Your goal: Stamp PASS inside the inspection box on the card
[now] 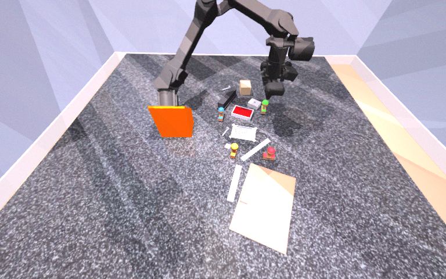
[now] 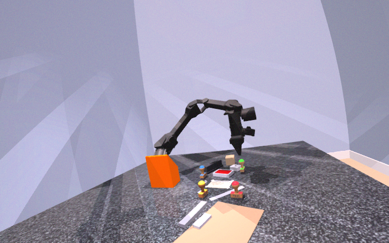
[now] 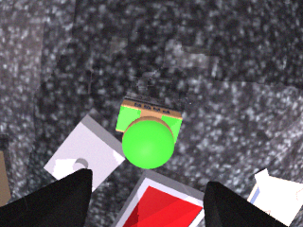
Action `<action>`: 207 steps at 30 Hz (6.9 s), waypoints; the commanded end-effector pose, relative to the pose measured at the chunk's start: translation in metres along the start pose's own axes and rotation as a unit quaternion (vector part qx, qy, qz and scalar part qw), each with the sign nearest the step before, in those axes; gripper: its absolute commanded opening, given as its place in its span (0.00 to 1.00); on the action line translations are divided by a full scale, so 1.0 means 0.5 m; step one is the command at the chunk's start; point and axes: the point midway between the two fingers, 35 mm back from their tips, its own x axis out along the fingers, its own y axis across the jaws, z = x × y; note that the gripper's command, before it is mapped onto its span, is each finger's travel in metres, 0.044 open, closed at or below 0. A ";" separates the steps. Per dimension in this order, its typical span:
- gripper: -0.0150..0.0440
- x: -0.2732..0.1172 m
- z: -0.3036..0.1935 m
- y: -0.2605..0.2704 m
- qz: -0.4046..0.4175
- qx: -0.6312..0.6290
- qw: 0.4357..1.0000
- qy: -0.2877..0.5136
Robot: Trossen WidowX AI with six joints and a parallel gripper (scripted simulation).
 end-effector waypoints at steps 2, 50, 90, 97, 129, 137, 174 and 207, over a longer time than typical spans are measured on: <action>0.63 0.019 0.003 -0.003 -0.002 0.003 1.000 0.003; 0.58 0.139 0.006 0.006 0.000 -0.002 1.000 0.001; 0.25 0.119 0.008 0.005 0.000 -0.001 1.000 0.001; 0.25 0.112 0.008 0.004 0.000 -0.001 1.000 0.001; 0.25 0.081 0.009 0.003 0.001 -0.001 1.000 0.001; 0.25 0.073 0.009 0.002 0.002 -0.001 1.000 0.001; 0.25 0.036 0.009 0.001 0.004 -0.001 1.000 0.001; 0.25 0.004 0.006 0.001 0.006 -0.001 1.000 0.001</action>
